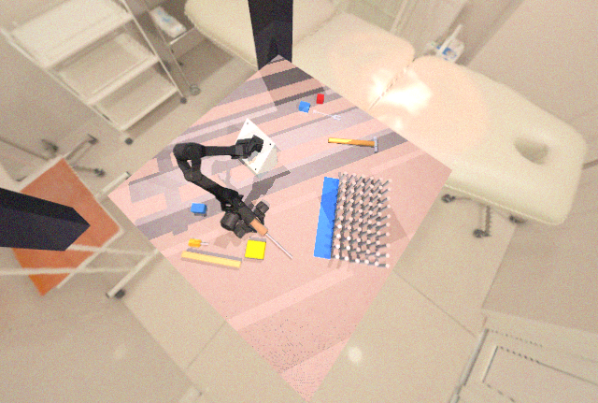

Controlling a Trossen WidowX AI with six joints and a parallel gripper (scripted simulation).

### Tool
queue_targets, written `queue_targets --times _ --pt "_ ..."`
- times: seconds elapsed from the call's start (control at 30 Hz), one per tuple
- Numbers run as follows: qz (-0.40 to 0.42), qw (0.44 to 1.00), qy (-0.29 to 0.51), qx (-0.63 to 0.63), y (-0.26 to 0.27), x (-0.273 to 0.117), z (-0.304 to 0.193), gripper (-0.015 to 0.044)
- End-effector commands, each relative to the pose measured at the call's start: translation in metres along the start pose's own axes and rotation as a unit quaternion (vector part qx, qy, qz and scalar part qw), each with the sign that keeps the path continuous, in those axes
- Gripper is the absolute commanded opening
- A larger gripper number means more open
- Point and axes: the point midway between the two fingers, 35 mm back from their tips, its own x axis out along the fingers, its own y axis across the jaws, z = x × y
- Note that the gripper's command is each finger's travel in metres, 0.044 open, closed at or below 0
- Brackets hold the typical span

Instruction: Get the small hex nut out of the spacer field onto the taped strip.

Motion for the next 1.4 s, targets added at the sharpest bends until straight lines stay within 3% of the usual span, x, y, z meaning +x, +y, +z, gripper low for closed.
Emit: queue_targets --times 0.0,0.2,0.37,0.97,1.37 --pt "0.000 1.000 0.002 -0.003 0.000 0.000 0.000 0.0168" --pt "0.000 1.000 0.002 -0.003 0.000 0.000 0.000 0.0128" --pt "-0.005 0.999 -0.003 -0.037 -0.004 -0.002 -0.002 0.0000" --pt "-0.009 1.000 -0.004 -0.017 0.001 -0.078 -0.073 0.0000" --pt "-0.002 1.000 0.002 0.003 0.000 -0.141 -0.095 0.0000"
